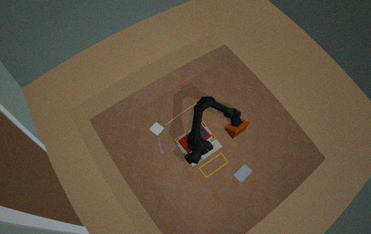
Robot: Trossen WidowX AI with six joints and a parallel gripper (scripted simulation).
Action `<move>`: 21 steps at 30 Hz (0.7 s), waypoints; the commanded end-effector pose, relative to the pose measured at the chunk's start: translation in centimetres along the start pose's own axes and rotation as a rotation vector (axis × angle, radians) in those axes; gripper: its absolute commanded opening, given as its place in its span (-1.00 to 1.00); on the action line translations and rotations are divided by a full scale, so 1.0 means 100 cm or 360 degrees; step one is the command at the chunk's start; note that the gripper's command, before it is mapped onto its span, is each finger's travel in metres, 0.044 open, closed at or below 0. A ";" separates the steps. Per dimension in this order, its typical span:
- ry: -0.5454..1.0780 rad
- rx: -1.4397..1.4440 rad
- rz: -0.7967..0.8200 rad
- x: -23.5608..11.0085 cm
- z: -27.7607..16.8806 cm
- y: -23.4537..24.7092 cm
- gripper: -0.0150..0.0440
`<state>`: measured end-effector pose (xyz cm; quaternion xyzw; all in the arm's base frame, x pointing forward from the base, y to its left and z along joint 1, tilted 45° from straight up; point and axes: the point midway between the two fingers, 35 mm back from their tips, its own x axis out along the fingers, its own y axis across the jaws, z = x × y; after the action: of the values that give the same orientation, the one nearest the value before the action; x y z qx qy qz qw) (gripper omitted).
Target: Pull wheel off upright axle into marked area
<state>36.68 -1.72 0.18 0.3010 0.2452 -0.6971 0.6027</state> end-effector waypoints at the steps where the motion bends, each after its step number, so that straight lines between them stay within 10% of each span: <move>1: 0.0001 0.0006 0.0006 -0.003 -0.001 0.000 -0.49; 21: 0.0001 0.0004 0.0006 -0.010 -0.001 0.000 -0.49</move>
<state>36.74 -1.24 0.66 0.2994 0.2453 -0.6969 0.6037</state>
